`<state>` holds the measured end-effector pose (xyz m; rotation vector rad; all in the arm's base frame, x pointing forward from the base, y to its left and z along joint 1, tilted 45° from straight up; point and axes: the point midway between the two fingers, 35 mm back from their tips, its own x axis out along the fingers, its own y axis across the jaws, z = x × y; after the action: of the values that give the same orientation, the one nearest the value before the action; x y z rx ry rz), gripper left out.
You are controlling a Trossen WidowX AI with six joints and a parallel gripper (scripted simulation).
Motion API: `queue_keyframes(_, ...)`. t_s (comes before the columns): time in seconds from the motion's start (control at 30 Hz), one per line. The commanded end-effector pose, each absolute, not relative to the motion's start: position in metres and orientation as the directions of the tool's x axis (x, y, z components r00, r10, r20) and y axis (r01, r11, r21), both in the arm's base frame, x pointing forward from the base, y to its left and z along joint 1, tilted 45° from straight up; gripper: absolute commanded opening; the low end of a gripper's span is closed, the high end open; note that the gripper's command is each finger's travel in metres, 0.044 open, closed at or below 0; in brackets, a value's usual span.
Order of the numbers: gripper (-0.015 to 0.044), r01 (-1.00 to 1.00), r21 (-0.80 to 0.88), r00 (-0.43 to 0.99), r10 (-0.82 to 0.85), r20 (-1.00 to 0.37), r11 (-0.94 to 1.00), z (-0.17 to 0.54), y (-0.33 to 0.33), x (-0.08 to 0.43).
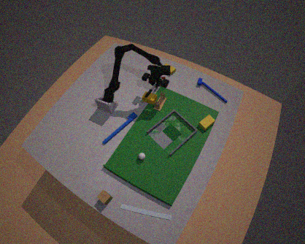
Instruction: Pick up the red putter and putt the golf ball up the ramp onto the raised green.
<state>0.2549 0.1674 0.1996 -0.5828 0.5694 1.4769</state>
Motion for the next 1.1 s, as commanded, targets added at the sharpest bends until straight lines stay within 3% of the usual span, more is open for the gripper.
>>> queue_keyframes(0.0, 0.0000, -1.000, -0.022, 0.025, 0.743, -0.669, 0.014, 0.217, 0.152, 0.257)
queue_keyframes(0.47, 0.0000, -0.999, -0.008, 0.032, 0.736, -0.676, 0.036, 0.239, 0.123, 0.256)
queue_keyframes(1.07, 0.0000, -0.906, 0.068, 0.192, 0.549, -0.814, 0.417, 0.179, 0.030, 0.332)
